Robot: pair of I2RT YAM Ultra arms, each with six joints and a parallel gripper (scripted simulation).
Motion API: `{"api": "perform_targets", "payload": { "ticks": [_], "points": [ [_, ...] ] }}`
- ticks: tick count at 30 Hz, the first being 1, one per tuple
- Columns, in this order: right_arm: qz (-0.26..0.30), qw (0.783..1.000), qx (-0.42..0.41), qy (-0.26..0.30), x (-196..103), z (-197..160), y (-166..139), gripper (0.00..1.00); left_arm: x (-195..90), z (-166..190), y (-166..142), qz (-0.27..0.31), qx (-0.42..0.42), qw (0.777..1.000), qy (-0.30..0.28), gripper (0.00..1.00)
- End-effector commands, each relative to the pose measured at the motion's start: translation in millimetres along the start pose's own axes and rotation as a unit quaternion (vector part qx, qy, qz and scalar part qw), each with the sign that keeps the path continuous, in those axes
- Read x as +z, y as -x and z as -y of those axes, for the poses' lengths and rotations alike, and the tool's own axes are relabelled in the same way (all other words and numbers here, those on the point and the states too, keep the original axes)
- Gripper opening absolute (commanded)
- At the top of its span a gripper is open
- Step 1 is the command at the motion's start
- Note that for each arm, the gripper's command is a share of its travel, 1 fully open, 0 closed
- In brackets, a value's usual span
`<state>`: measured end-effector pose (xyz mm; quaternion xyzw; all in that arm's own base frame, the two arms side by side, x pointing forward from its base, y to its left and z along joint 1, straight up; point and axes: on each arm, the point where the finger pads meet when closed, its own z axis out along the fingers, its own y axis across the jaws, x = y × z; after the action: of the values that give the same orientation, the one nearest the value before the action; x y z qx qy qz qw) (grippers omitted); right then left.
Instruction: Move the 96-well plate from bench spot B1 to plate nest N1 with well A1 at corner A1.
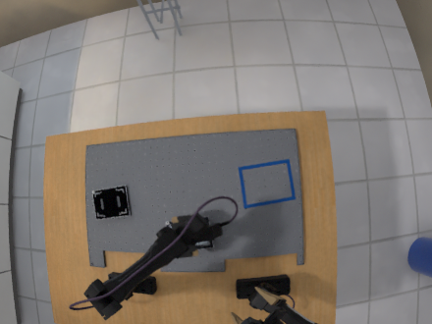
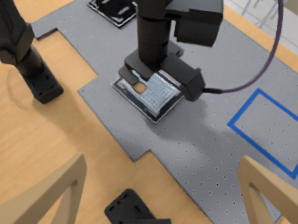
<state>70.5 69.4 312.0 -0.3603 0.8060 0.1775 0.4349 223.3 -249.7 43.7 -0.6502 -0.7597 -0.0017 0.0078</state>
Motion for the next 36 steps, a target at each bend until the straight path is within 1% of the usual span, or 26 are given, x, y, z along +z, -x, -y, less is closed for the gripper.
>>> {"api": "perform_targets", "payload": {
  "ticks": [1, 6, 19, 30, 36],
  "points": [
    [0.003, 1.0, 0.0, 0.002, -4.5, 0.1, 0.1, 1.0, 5.7, 1.1, 7.8, 0.01, 0.004, 1.0, 0.006, 1.0],
    [0.003, 1.0, 0.0, 0.002, -4.5, 0.1, 0.1, 1.0, 7.2, 0.7, 8.5, 0.014, 0.004, 1.0, 0.008, 1.0],
    [0.003, 1.0, 0.0, 0.002, -4.5, 0.1, 0.1, 1.0, 29.6, 1.0, 8.0, 0.01, 0.004, 1.0, 0.006, 1.0],
    [0.003, 1.0, 0.0, 0.002, -4.5, 0.1, 0.1, 1.0, 26.5, 0.5, 8.9, 0.014, 0.004, 1.0, 0.008, 1.0],
    [0.003, 1.0, 0.0, 0.002, -4.5, 0.1, 0.1, 1.0, 24.0, -1.6, 8.2, 0.014, 0.003, 1.0, 0.008, 0.92]
  ]
}}
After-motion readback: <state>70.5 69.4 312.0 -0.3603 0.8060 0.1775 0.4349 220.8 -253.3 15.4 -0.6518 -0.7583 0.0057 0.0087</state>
